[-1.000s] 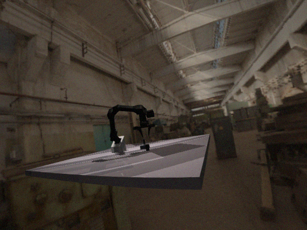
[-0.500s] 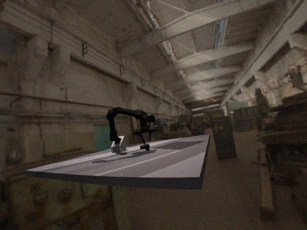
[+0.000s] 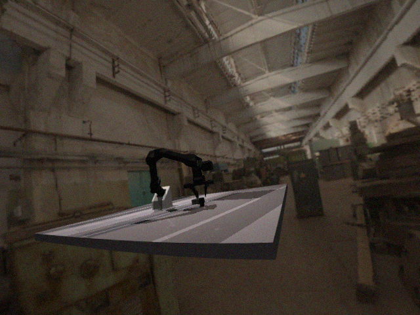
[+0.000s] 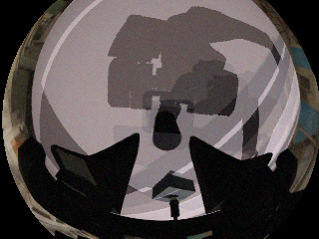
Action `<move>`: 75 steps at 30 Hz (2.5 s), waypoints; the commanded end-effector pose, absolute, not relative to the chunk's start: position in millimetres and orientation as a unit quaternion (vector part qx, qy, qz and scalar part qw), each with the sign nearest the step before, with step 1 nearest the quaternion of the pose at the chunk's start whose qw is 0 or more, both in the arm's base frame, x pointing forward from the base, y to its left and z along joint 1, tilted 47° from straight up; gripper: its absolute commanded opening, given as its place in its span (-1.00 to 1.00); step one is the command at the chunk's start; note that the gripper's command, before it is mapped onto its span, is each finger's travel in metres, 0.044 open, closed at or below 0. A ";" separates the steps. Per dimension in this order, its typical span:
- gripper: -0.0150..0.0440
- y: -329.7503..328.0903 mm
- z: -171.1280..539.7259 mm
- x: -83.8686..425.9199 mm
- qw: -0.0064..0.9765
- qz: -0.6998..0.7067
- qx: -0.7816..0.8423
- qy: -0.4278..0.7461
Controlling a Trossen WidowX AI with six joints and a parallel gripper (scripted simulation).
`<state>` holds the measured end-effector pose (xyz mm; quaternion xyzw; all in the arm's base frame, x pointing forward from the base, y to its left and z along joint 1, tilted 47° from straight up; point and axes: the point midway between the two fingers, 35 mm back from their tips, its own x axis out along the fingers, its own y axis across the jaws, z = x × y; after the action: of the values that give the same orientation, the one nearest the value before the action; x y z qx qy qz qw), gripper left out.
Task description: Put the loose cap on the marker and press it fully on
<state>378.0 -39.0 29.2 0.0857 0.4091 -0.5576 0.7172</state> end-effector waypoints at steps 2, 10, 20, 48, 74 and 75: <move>0.34 -46.9 22.7 377.2 0.716 -0.559 0.082 0.410; 0.34 -56.3 14.1 377.4 0.716 -0.559 0.082 0.410; 0.34 -67.3 4.4 377.1 0.716 -0.560 0.081 0.410; -0.49 -38.3 28.6 377.5 0.716 -0.559 0.082 0.411; -0.49 35.4 18.6 340.9 0.716 -0.551 0.089 0.419; -0.49 38.6 17.1 338.2 0.716 -0.551 0.089 0.419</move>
<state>347.8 30.3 23.4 0.0898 0.4158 -0.5490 0.7195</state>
